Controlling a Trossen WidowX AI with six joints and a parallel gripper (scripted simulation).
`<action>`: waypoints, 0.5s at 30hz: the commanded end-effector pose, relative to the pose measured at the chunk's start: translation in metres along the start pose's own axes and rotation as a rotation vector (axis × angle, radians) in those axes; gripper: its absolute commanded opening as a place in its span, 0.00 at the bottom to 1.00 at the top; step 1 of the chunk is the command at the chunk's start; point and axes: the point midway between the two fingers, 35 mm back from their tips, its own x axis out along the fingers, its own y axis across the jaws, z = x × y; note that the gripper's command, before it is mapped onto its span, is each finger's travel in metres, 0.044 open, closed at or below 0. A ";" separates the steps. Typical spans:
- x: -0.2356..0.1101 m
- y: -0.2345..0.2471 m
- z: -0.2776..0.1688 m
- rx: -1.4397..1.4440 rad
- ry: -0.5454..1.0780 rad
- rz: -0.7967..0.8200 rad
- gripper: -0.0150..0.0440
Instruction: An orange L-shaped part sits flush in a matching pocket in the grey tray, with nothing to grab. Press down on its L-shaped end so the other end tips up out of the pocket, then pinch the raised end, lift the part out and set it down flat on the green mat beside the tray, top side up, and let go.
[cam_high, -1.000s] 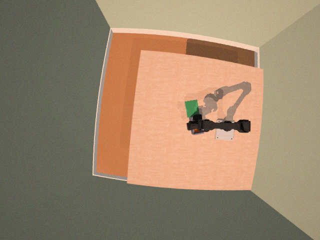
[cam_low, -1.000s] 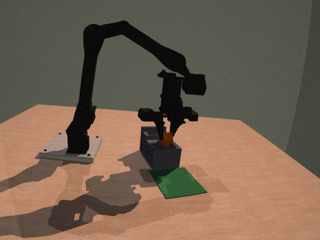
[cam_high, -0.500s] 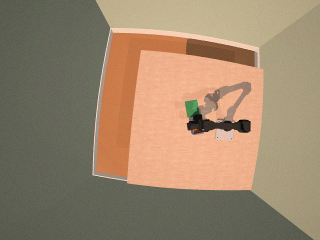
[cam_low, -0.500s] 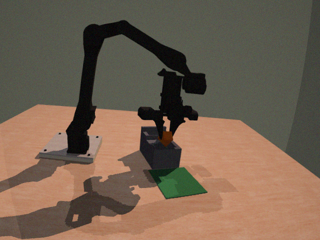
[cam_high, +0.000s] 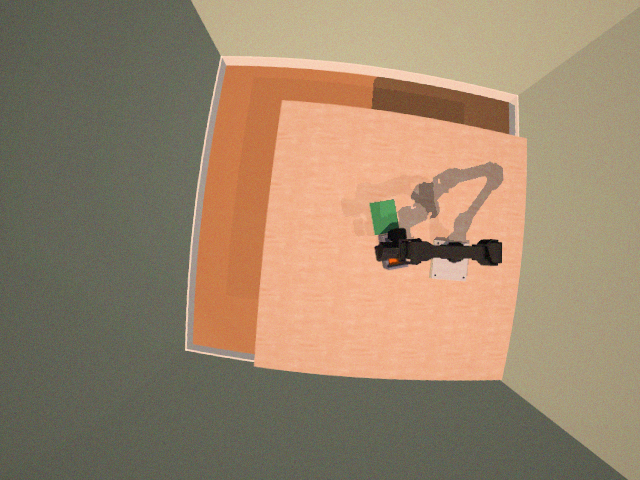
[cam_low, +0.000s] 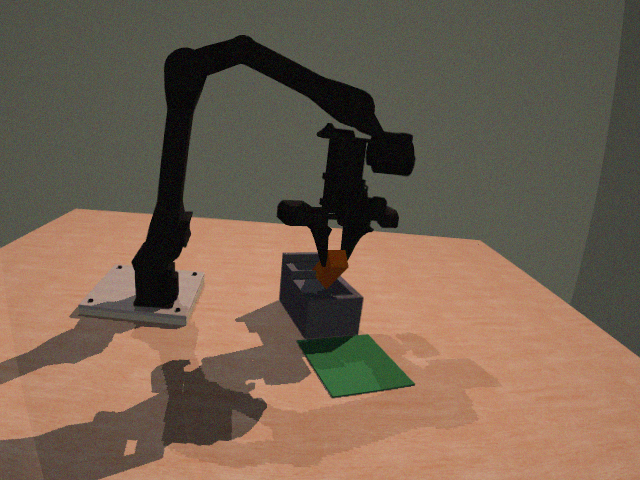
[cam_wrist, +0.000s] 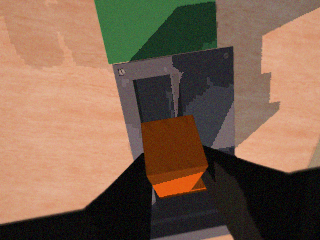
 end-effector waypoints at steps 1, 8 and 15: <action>-0.009 0.001 0.000 0.002 0.000 0.007 0.25; -0.020 0.000 0.000 0.002 0.000 0.007 0.25; -0.032 0.000 0.000 0.002 0.000 0.007 0.25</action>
